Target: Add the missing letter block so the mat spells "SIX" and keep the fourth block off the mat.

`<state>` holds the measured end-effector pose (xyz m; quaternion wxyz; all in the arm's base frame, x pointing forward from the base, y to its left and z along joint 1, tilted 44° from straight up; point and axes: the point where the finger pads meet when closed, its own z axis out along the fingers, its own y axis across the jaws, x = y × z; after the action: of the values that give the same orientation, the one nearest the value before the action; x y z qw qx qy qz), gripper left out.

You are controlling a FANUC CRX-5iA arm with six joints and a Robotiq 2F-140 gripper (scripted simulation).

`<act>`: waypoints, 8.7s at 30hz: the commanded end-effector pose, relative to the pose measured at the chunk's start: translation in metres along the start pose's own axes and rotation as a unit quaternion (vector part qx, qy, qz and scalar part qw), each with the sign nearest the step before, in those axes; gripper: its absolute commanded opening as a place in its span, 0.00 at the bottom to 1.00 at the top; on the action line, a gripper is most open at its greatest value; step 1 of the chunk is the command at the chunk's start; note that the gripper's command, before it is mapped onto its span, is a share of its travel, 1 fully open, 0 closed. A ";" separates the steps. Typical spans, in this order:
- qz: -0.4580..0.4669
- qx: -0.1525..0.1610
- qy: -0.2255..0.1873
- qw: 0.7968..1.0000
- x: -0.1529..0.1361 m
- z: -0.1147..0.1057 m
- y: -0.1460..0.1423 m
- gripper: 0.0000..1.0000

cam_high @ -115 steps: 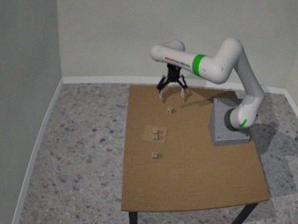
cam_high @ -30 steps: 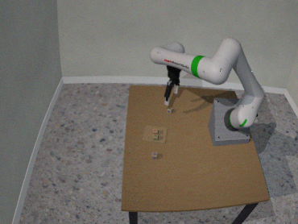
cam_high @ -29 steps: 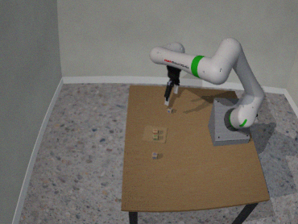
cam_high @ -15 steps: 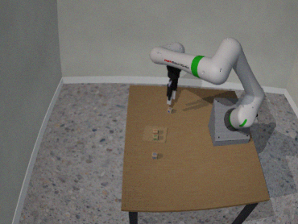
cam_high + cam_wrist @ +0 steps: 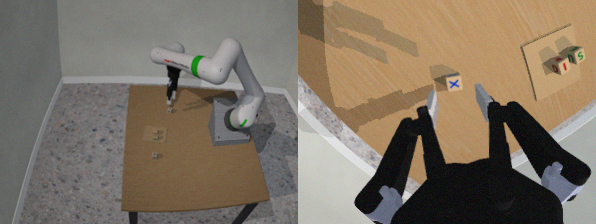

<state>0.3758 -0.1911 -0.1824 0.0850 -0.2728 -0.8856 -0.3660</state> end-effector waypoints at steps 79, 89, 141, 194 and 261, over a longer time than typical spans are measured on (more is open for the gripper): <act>0.000 0.000 0.000 1.000 0.000 0.052 0.000 0.40; 0.000 0.000 0.000 1.000 0.000 0.060 0.000 0.40; 0.000 0.000 0.000 1.000 -0.001 0.089 0.000 0.16; 0.000 0.000 0.000 1.000 0.000 -0.005 0.000 0.16; -0.690 0.004 0.000 0.724 -0.018 -0.017 0.148 0.16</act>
<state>0.4678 -0.1262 -0.0905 -0.1806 0.3941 -0.8406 -0.3248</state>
